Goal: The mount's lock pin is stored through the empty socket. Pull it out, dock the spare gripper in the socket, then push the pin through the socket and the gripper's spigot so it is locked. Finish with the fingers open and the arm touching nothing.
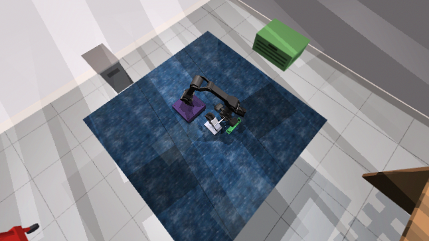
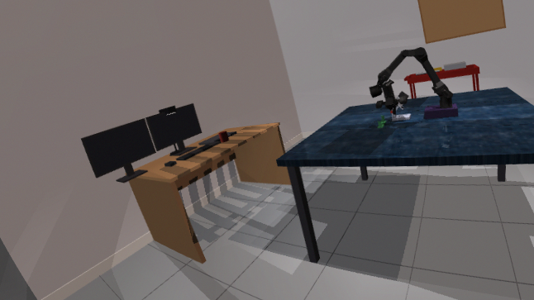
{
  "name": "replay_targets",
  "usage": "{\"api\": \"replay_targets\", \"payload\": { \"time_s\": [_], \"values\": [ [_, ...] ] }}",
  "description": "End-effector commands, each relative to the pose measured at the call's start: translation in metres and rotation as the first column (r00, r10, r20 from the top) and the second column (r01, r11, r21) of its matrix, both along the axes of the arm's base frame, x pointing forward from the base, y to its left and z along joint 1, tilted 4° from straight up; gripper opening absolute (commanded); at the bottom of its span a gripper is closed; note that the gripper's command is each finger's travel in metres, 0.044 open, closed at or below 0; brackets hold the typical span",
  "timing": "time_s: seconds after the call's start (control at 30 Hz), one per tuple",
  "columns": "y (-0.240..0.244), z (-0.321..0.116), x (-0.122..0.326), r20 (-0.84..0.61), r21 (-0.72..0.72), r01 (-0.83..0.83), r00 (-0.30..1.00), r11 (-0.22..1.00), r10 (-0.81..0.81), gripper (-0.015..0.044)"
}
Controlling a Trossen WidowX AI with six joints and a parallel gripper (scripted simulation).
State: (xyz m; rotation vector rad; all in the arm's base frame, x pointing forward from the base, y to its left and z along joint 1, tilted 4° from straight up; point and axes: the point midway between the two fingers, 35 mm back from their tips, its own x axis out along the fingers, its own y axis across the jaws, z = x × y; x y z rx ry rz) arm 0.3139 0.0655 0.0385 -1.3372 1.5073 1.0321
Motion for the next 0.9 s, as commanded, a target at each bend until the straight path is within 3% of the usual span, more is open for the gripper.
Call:
{"api": "replay_targets", "payload": {
  "time_s": [0.0,0.87],
  "values": [
    [-0.003,0.002,0.000,0.002,0.005,-0.003,1.000,1.000,0.003,0.0000],
    [-0.019,0.003,-0.002,-0.014,0.007,-0.002,1.000,1.000,0.002,0.0000]
  ]
}}
